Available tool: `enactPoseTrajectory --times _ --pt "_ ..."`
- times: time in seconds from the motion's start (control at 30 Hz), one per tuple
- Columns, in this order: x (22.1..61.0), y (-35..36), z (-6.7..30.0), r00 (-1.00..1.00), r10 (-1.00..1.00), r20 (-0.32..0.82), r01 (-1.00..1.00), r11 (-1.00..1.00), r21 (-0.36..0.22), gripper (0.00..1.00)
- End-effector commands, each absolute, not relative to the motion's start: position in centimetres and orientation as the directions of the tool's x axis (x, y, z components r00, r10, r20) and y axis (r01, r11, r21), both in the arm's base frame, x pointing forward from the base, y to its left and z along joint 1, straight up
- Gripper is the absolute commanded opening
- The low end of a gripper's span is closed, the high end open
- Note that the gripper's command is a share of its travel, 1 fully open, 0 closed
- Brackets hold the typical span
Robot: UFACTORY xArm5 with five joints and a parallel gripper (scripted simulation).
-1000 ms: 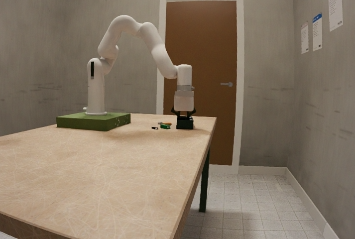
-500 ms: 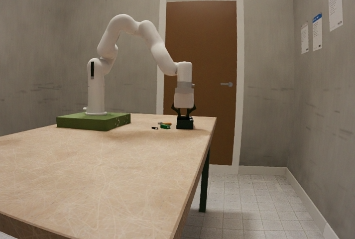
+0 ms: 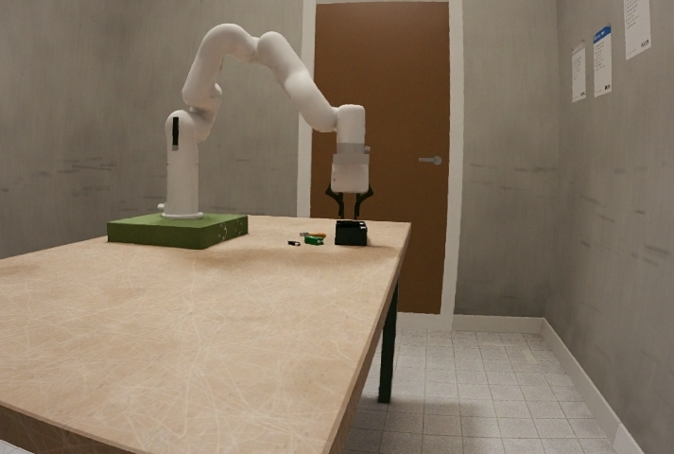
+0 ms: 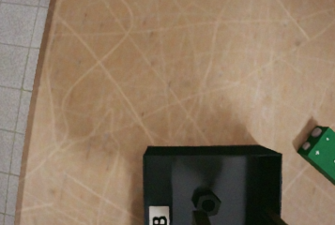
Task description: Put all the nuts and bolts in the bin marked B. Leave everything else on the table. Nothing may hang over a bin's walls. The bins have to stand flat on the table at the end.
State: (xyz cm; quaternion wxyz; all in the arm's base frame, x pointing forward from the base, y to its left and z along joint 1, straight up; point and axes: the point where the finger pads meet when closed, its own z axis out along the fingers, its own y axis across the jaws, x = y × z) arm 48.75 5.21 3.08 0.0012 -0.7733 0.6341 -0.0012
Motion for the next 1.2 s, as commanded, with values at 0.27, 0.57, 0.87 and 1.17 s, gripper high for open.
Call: enactPoseTrajectory --times 0.27,0.57,0.87,1.17 --pt "48.7 5.2 4.7 0.196 -0.981 0.000 -0.981 -0.196 -0.003 1.00" --pt "48.7 5.2 8.3 0.196 -0.981 0.000 -0.981 -0.196 -0.003 1.00" --pt "48.7 5.2 11.1 0.196 -0.981 0.000 -0.981 -0.196 -0.003 1.00" --pt "48.7 5.2 14.7 0.196 -0.981 0.000 -0.981 -0.196 -0.003 1.00"
